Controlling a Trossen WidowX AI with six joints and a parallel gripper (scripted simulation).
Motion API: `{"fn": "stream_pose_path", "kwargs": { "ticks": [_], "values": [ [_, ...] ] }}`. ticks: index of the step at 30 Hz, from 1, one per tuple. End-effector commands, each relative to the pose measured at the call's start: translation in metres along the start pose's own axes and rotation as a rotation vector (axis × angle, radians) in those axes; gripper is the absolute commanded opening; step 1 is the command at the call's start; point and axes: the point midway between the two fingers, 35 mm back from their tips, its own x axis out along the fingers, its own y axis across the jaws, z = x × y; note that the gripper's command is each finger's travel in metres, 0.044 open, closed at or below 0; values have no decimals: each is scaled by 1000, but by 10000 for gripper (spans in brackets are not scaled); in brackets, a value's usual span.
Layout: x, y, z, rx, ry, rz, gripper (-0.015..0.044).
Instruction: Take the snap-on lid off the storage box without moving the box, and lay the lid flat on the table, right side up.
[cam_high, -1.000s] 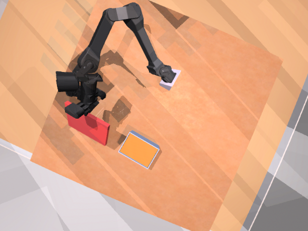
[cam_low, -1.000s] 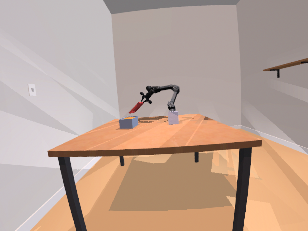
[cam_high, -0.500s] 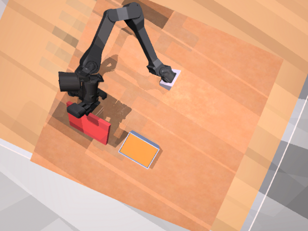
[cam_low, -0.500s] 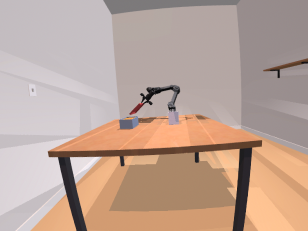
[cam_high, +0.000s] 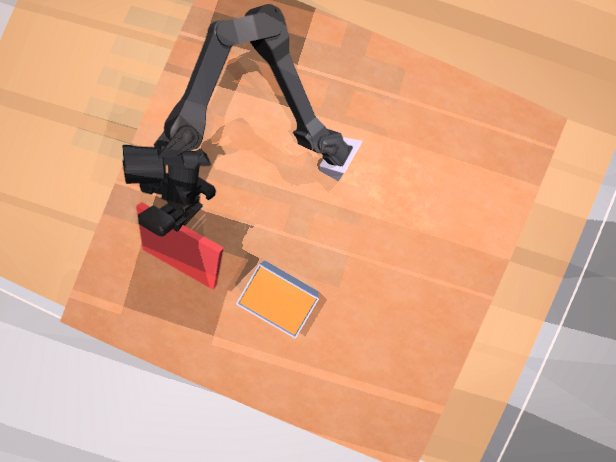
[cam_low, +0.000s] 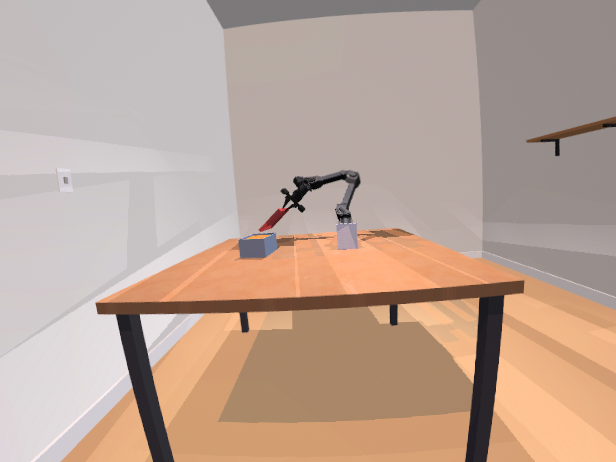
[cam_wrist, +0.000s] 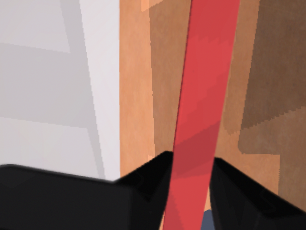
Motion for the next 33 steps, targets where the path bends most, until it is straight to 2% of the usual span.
{"fn": "stream_pose_path", "kwargs": {
  "ticks": [1,33],
  "values": [
    [1,1,-1,-6,5,14,0],
    [18,-18,-1,-7,3,15,0]
  ]
}}
